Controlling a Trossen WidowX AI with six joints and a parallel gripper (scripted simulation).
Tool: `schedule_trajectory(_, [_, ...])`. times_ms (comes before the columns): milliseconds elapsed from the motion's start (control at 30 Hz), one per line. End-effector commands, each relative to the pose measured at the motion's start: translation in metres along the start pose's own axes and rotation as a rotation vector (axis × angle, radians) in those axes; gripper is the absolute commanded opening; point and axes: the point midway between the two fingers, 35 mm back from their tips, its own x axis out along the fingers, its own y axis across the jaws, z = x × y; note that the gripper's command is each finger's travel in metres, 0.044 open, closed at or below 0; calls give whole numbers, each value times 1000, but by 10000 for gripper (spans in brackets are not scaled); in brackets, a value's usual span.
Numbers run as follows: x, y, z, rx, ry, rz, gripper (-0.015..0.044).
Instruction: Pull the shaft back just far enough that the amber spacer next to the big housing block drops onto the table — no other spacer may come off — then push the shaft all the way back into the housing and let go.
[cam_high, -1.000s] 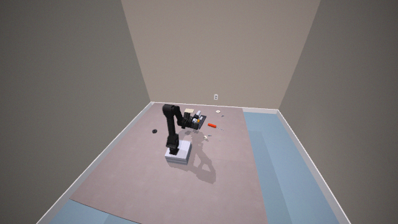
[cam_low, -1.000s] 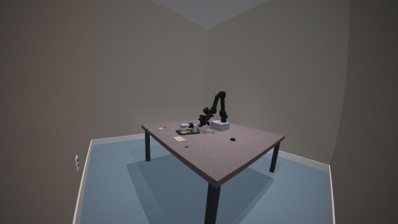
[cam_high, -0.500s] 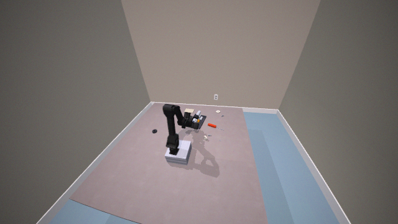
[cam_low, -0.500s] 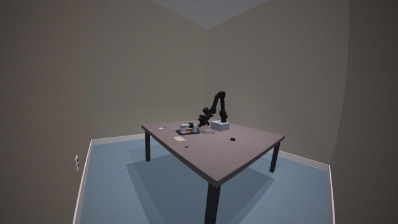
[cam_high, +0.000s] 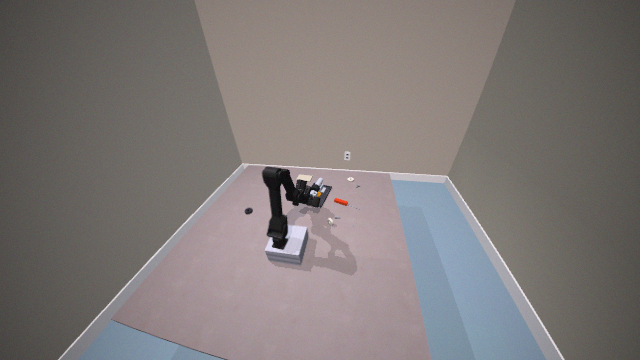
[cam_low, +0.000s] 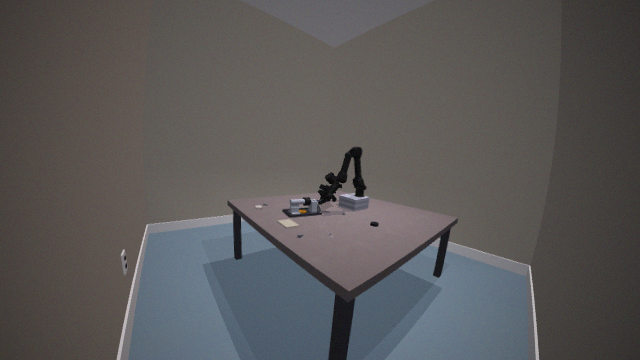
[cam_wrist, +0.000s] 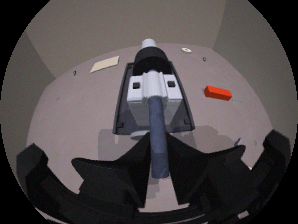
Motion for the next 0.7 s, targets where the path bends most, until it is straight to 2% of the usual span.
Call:
schedule_trajectory(0, [2, 1, 4, 0, -7, 4, 0])
schedule_trajectory(667, [7, 1, 10, 0, -8, 4, 0])
